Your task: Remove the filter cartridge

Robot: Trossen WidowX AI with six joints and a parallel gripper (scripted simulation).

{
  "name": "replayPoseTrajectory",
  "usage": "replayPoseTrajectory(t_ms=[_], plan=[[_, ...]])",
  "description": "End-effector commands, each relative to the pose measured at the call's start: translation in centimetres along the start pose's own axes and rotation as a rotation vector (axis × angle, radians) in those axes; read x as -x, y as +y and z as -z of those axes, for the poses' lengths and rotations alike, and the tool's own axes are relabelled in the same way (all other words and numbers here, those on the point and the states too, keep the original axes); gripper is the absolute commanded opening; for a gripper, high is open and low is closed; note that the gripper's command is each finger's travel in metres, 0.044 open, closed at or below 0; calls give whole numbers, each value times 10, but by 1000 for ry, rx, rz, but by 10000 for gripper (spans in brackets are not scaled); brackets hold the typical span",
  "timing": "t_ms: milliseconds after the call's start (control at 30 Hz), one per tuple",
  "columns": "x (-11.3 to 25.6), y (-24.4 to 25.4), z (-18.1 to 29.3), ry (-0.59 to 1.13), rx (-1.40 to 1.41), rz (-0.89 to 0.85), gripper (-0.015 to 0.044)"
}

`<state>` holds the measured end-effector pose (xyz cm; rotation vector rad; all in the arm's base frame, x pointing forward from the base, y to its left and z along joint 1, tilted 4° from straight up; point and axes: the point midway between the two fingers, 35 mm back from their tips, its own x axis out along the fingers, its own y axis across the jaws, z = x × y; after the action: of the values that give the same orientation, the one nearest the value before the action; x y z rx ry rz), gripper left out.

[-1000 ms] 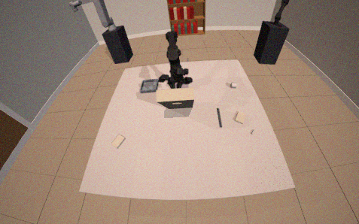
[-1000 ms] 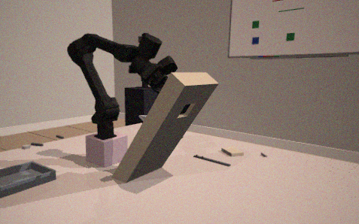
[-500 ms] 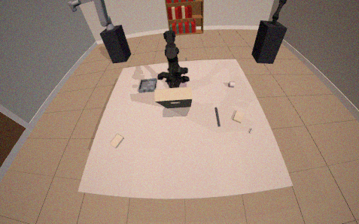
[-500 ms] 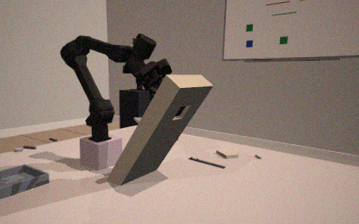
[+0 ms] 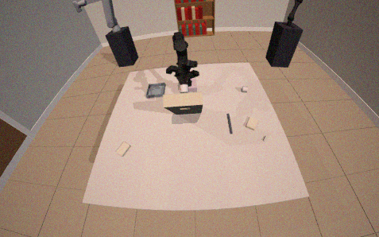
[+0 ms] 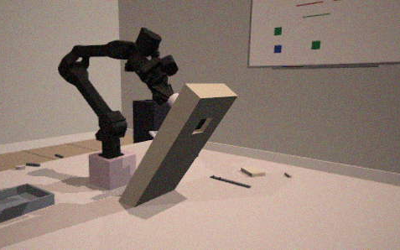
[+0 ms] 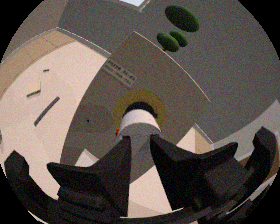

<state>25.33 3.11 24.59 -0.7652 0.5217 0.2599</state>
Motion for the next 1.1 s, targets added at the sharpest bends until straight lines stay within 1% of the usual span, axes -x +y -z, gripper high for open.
replayPoseTrajectory(t_ms=[0,167,833,967,1067], plan=[[4,-4,-3,-9,-8,13,0],[4,0,1,-9,-8,13,0],[-6,46,54,-7,-8,11,0],[-6,43,50,0,-1,0,98],[-6,43,50,0,-1,0,98]])
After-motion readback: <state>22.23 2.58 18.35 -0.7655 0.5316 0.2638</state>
